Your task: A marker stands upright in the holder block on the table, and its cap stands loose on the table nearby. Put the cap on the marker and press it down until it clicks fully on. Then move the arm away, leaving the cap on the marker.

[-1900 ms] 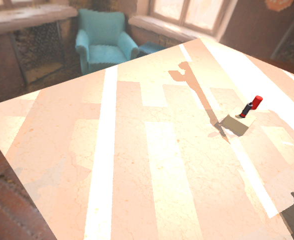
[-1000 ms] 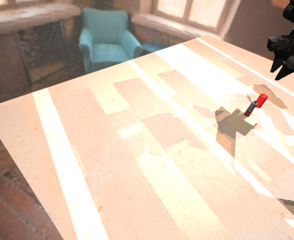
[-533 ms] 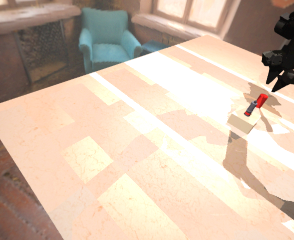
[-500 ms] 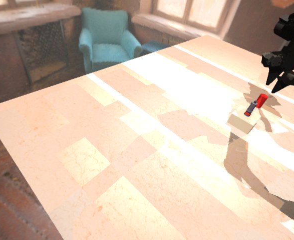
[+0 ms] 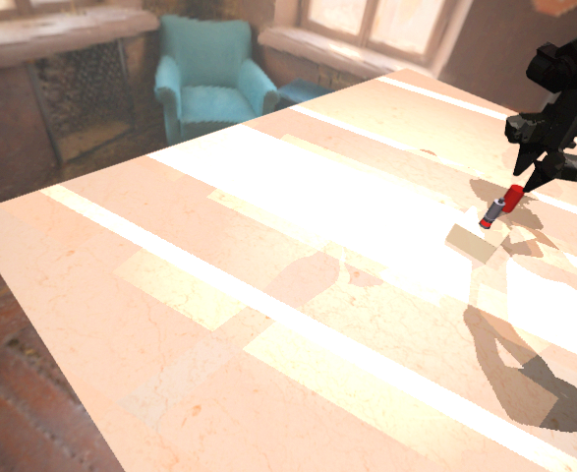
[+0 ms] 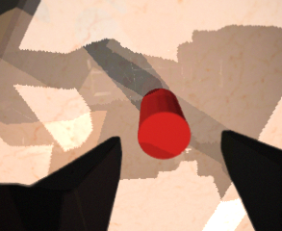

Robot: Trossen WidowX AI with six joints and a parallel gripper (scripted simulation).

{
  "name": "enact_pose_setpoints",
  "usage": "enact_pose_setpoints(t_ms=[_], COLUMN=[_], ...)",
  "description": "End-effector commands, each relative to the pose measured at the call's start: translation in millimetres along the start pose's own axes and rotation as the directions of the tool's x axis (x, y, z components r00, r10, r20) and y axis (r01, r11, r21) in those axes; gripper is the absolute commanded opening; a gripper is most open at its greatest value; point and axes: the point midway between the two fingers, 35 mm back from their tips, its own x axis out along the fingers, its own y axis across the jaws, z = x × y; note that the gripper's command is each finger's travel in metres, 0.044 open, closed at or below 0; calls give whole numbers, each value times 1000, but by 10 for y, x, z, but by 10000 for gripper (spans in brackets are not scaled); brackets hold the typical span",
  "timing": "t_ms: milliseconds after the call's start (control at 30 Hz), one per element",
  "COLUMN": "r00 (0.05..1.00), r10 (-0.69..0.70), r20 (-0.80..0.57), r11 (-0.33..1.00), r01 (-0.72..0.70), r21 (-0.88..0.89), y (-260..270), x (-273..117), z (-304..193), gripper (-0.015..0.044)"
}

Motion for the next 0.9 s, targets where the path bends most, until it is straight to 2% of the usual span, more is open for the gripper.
enact_pose_setpoints(t_ms=[0, 833, 867], r00=[1000, 1000, 1000], r10=[10, 14, 13], r20=[-1, 1, 1], r11=[1000, 1000, 1000], r01=[-10, -14, -13], r21=[8, 8, 8], y=[19, 40, 37], x=[91, 464, 463], z=[-14, -10, -10], gripper=[243, 243, 217])
